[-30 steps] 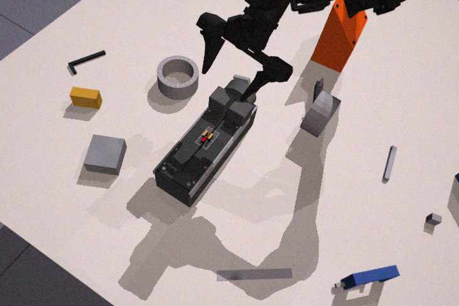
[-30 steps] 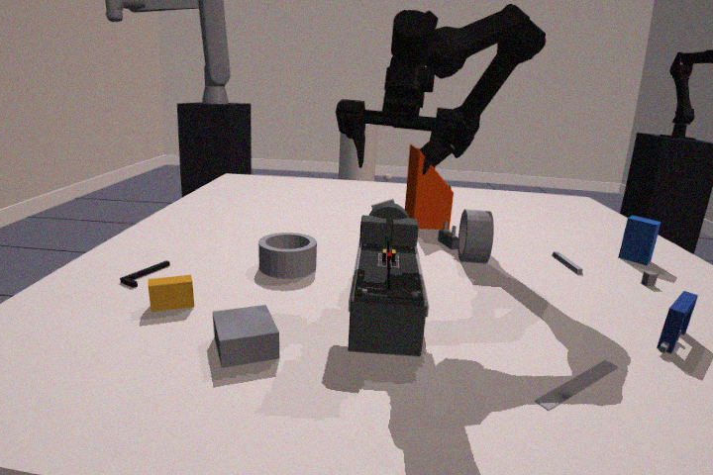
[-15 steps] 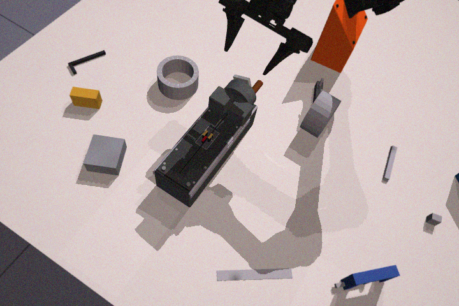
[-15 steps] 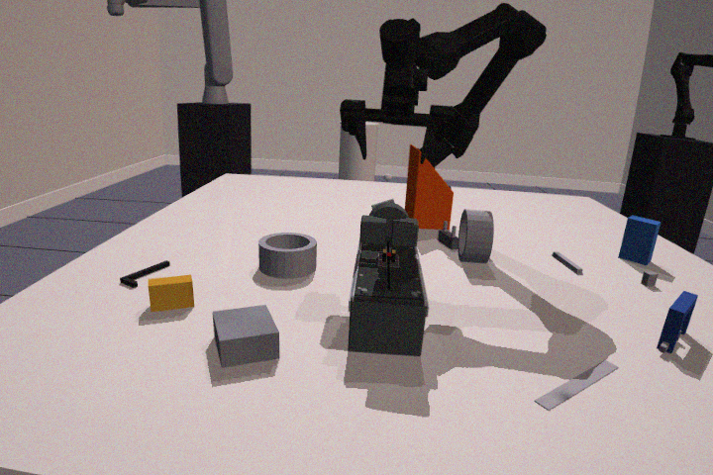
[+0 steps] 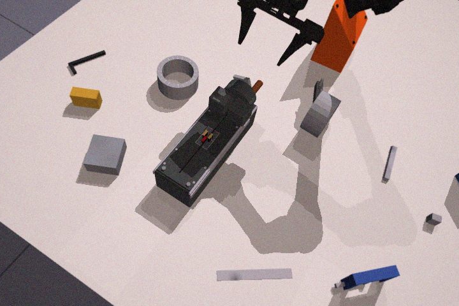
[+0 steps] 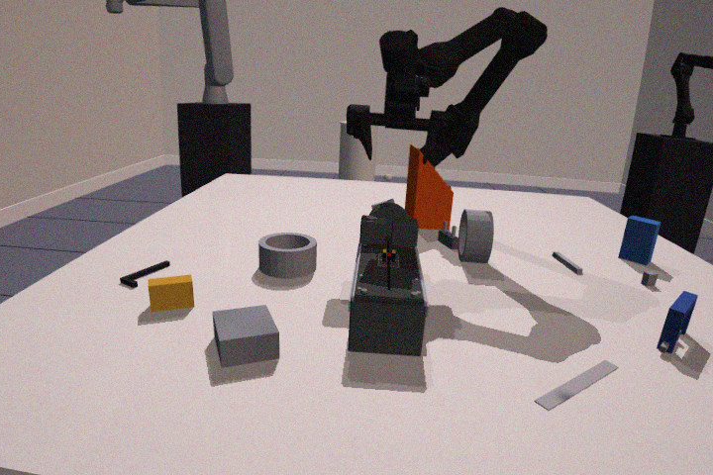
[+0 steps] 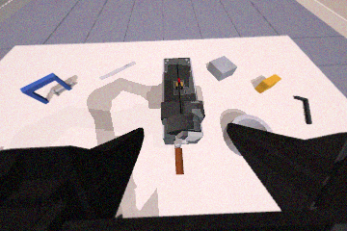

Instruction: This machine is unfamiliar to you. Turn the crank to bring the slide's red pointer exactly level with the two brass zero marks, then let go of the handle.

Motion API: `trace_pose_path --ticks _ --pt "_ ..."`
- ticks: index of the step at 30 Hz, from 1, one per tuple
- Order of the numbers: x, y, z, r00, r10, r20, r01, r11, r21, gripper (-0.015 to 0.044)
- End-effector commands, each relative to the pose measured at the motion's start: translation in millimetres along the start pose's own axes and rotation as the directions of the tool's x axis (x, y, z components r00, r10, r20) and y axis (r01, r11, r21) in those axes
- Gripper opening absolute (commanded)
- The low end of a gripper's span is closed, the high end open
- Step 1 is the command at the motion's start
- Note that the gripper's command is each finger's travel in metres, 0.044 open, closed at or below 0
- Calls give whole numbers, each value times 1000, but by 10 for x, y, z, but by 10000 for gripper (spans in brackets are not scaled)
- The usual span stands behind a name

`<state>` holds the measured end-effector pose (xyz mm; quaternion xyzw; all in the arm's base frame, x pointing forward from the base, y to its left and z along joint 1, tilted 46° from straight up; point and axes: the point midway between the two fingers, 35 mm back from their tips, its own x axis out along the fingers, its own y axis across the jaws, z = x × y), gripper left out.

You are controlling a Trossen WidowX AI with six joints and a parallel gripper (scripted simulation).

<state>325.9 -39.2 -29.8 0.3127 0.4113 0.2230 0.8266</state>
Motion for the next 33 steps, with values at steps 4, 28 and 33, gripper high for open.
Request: trace_pose_path --ticks 4,28,33 --pt "210 -19 -214 1000 3 -11 -3 1000 12 440" --pt "647 55 -733 1000 11 -5 -11 1000 16 440" --pt "710 51 -782 1000 10 -7 -10 1000 16 440"
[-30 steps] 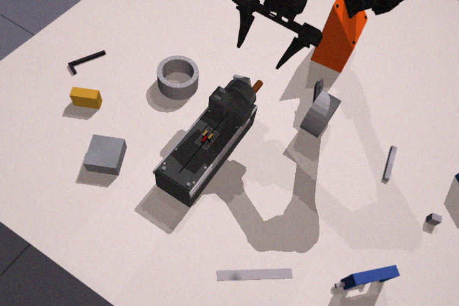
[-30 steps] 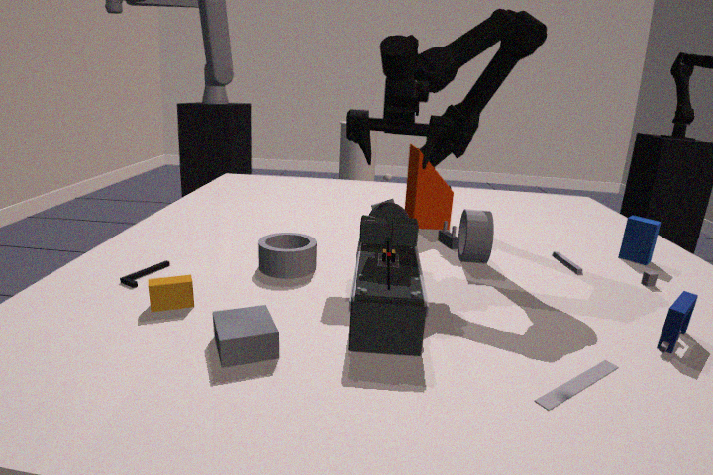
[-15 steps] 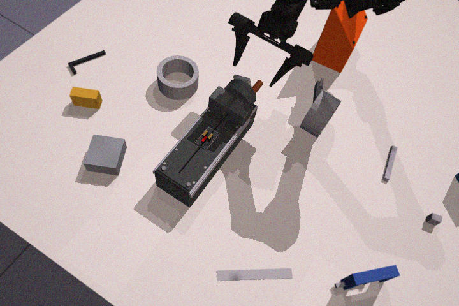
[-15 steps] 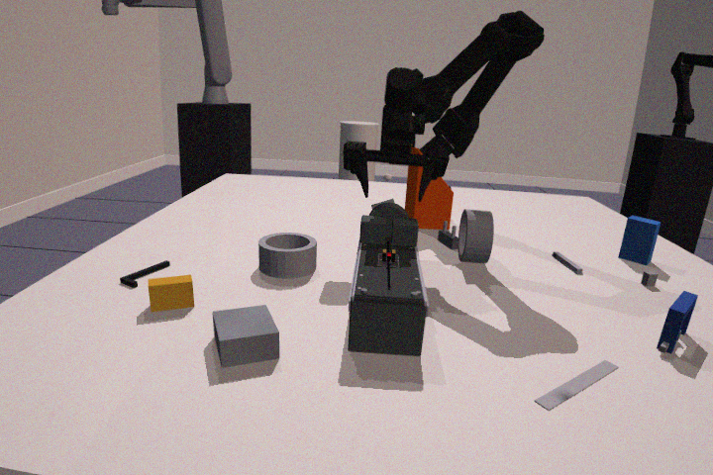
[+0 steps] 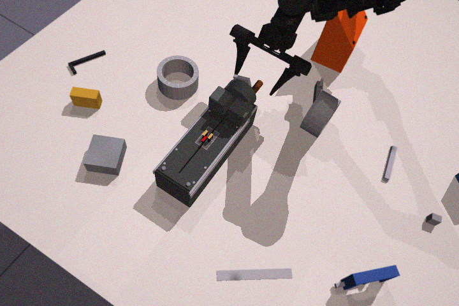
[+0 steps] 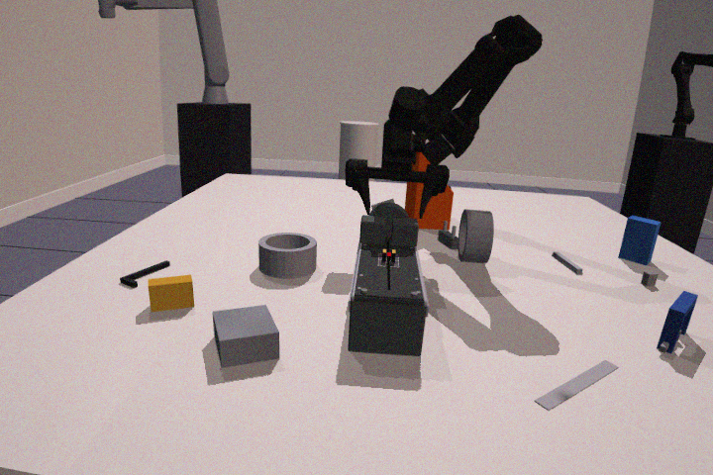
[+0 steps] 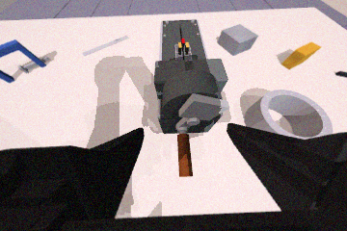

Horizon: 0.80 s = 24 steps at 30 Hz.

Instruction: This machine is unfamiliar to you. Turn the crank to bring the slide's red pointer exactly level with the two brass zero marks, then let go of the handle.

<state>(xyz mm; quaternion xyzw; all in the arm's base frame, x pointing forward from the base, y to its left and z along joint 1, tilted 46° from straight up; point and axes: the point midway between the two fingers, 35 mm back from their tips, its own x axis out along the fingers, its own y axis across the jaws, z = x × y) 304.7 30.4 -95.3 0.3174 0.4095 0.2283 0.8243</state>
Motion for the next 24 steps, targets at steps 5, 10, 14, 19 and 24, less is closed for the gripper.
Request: trace_pose_path --ticks 5,10,14,19,24 --pt "102 -8 -124 1000 -6 -8 6 1000 12 440" --pt "163 -8 -180 1000 -6 -8 6 1000 12 440" --pt "209 -7 -226 1000 -6 -9 6 1000 12 440" --pt "263 -4 -286 1000 -5 -8 6 1000 13 440" --pt "314 2 -347 1000 -4 -8 4 1000 14 440"
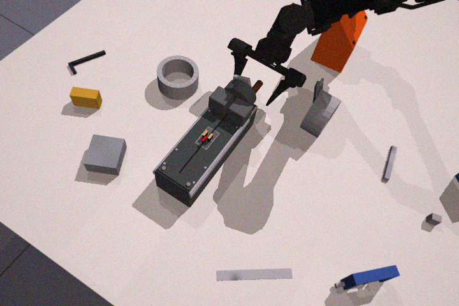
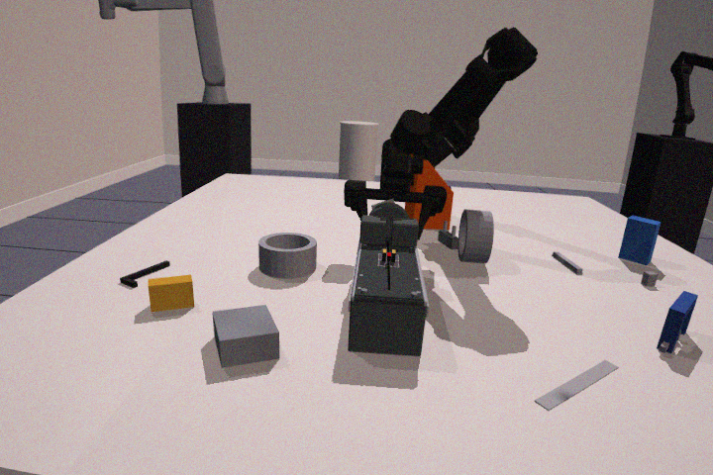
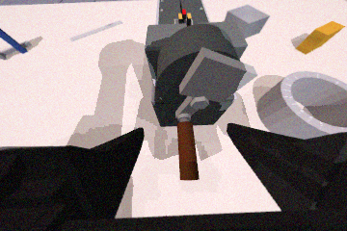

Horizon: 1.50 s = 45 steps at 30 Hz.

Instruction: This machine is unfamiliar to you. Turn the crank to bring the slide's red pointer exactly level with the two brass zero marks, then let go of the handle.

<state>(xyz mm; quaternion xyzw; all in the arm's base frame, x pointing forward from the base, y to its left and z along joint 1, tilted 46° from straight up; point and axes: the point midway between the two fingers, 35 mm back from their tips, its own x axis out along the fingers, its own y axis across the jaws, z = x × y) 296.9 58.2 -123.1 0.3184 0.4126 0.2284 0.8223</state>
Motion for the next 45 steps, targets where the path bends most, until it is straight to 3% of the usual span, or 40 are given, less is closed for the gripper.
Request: trace_pose_path --ticks 1,10,27,45 --pt "44 -2 -74 1000 -4 -1 4 1000 10 440" --pt "109 11 -165 1000 -1 0 1 1000 11 440" --pt "109 11 -165 1000 -1 0 1 1000 11 0" --pt "83 113 -127 1000 -1 0 1 1000 12 0"
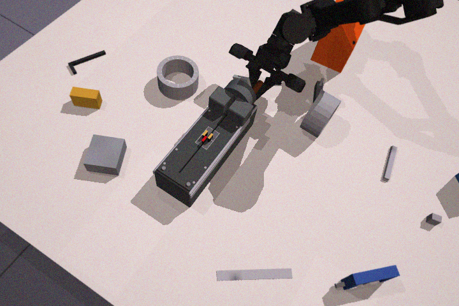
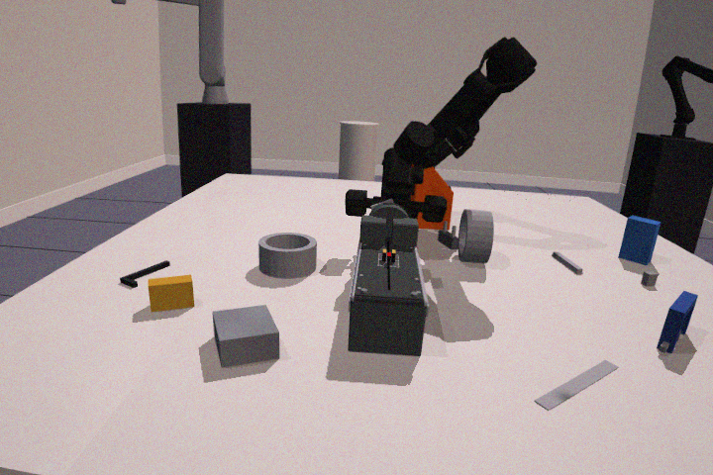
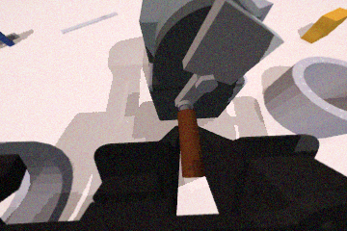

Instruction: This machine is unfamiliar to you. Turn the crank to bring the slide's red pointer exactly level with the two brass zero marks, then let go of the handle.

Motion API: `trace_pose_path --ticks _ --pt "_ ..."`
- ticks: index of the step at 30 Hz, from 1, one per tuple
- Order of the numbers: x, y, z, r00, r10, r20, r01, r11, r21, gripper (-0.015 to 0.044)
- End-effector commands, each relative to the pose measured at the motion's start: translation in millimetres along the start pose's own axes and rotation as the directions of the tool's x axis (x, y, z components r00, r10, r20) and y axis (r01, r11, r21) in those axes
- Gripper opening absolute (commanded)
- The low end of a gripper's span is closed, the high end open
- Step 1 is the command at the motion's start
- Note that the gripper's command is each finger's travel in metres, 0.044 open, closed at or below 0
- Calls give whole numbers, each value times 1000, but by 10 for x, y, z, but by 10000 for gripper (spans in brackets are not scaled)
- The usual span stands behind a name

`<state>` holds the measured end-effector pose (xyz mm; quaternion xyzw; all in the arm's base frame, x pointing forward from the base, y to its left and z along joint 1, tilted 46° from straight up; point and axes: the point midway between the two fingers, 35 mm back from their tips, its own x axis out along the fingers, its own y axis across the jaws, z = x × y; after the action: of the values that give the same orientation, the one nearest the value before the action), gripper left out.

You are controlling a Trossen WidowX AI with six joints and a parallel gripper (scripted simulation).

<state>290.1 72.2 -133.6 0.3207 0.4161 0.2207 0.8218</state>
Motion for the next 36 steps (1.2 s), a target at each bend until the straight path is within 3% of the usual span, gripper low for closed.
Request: trace_pose_path --ticks 1,36 --pt "-29 87 27 1000 12 0 -12 1000 0 0" --pt "-272 166 265 1000 11 1 -11 1000 -2 0"
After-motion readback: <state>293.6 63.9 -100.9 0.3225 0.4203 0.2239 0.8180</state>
